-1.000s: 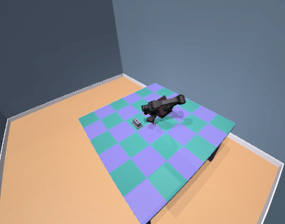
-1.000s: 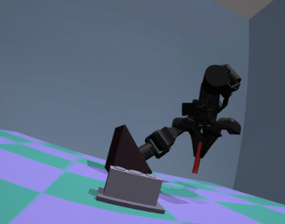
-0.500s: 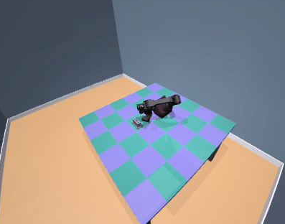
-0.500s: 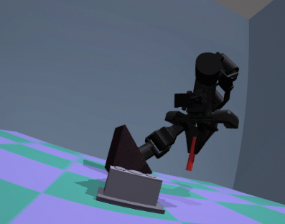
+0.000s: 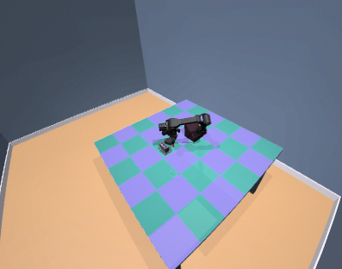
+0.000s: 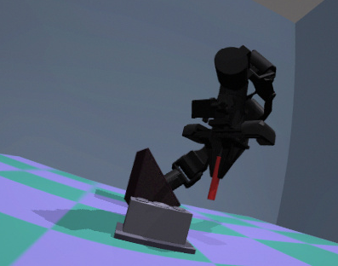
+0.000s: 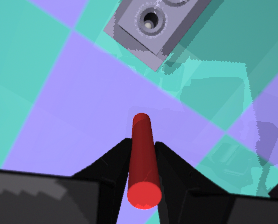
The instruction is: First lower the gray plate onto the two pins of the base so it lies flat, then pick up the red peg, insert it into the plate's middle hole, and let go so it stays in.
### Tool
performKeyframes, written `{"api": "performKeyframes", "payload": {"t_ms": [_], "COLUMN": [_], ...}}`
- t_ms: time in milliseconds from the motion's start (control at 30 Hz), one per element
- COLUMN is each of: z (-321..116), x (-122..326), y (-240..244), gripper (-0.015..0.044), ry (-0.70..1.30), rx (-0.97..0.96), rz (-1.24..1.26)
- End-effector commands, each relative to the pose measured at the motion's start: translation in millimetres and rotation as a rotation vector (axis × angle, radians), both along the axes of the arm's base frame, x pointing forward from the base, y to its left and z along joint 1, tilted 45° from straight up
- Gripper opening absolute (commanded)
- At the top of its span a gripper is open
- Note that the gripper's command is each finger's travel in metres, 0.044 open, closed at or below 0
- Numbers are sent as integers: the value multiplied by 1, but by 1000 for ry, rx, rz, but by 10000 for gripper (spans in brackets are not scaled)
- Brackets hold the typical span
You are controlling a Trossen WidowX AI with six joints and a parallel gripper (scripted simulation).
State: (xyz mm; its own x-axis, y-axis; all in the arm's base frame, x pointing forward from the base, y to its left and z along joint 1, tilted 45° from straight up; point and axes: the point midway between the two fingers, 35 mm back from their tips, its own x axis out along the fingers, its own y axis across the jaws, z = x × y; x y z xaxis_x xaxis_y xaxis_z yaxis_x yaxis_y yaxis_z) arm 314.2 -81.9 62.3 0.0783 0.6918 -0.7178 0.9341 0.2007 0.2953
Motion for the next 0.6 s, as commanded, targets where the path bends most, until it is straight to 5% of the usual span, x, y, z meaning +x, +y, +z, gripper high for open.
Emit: {"api": "performKeyframes", "payload": {"t_ms": [0,567], "z": [-10,-48], "x": [4,17], "y": [-9,-44], "gripper": [0,0], "ry": [1,0], "rx": [-3,1], "rz": [3,5]}}
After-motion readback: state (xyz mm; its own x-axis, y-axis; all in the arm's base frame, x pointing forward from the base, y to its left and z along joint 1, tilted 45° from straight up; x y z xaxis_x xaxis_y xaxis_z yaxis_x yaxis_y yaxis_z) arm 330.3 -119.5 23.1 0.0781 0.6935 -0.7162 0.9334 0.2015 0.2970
